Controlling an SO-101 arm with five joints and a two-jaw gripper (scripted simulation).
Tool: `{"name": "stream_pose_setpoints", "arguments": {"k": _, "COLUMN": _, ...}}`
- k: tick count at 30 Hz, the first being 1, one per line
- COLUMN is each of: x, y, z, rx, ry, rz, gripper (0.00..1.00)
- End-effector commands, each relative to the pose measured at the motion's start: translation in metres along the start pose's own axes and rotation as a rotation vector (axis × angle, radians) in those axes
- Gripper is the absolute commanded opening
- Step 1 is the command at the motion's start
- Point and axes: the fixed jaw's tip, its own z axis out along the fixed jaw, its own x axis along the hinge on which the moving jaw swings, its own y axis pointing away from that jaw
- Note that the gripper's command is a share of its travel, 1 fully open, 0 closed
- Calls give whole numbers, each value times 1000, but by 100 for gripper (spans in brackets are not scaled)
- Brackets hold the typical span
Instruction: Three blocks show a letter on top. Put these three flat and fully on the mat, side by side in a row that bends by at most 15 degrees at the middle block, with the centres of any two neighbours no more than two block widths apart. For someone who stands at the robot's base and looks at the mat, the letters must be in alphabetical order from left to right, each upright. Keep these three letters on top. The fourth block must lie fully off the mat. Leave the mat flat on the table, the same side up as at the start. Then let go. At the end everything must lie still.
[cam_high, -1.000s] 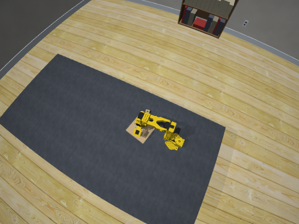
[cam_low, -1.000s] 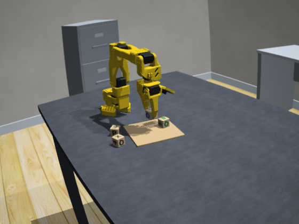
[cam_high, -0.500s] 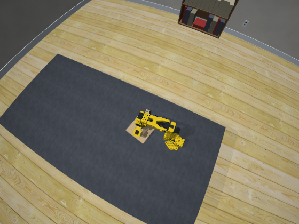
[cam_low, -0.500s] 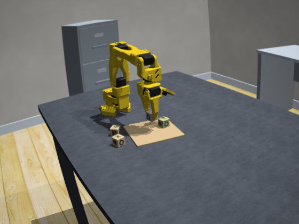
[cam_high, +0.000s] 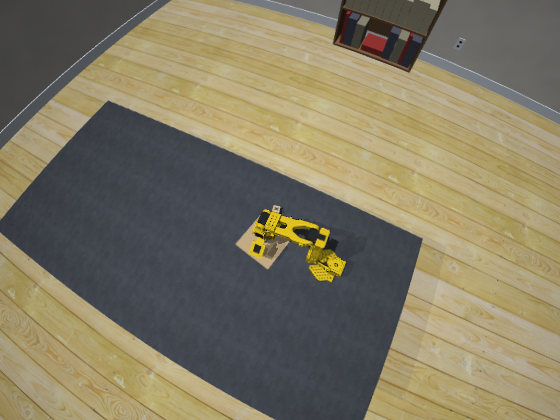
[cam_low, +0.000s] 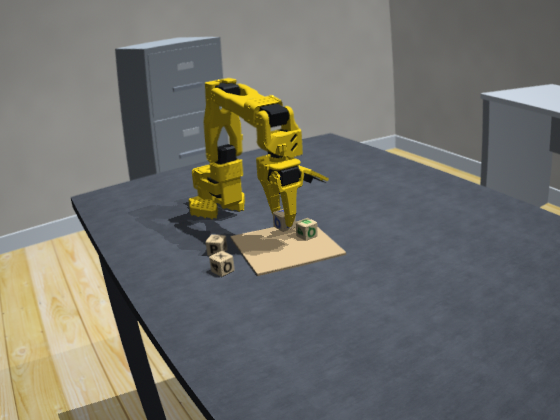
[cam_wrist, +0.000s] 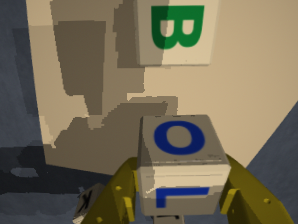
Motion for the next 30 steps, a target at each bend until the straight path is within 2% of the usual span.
{"name": "stream_pose_setpoints", "arguments": {"k": 1, "x": 1, "y": -9, "z": -12, "rx": 88, "ry": 0, "rz": 1, "gripper": 0}}
{"name": "stream_pose_setpoints", "arguments": {"k": 30, "x": 1, "y": -9, "z": 0, "rx": 88, "ry": 0, "rz": 2, "gripper": 0}}
